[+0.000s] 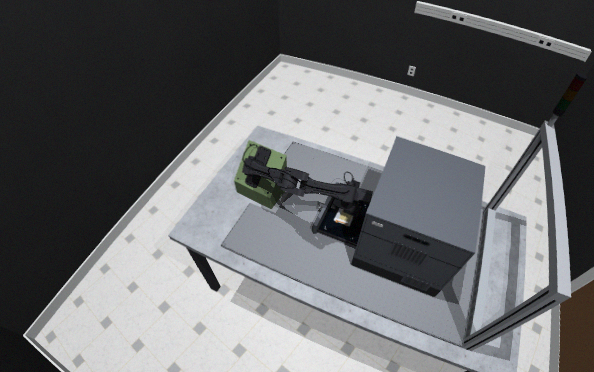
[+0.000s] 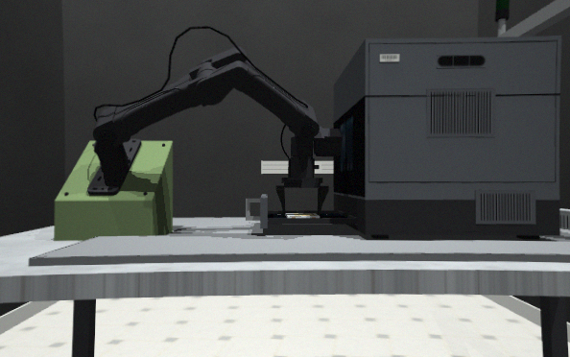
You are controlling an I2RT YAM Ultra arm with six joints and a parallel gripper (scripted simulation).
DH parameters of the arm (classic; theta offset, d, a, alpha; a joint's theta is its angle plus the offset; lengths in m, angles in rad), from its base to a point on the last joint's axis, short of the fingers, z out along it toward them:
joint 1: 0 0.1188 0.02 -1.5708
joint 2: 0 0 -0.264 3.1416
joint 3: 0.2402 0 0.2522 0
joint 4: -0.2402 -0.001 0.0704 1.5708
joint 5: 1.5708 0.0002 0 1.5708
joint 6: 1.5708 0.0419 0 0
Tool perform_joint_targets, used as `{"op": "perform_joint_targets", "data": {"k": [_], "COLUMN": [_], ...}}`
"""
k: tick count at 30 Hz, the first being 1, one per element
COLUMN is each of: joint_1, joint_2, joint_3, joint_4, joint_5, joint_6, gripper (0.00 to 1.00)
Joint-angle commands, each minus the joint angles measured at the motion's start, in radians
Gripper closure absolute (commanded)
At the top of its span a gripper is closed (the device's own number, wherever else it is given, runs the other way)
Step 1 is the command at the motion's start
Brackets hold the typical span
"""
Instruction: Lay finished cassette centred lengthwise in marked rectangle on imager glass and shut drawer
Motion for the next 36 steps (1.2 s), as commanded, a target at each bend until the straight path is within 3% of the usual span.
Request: {"op": "perform_joint_targets", "data": {"k": [1, 21, 24, 25, 32, 33, 36], "joint_1": [0.009, 0.016, 0.020, 0.021, 0.022, 0.022, 0.022], "joint_2": [-0.014, -0.031, -0.033, -0.047, -0.002, -0.050, -0.049], "joint_3": [0.000, -0.018, 0.009, -0.048, 0.019, -0.049, -0.034], "joint_4": [0.001, -0.010, -0.014, 0.045, 0.012, 0.069, 0.071], "joint_5": [-0.004, -0.012, -0.013, -0.005, -0.006, 0.000, -0.005], "joint_6": [-0.001, -0.001, 0.002, -0.020, -0.024, -0.037, -0.039], "gripper": [0.09, 0.09, 0.09, 0.09, 0.09, 0.09, 0.09]}}
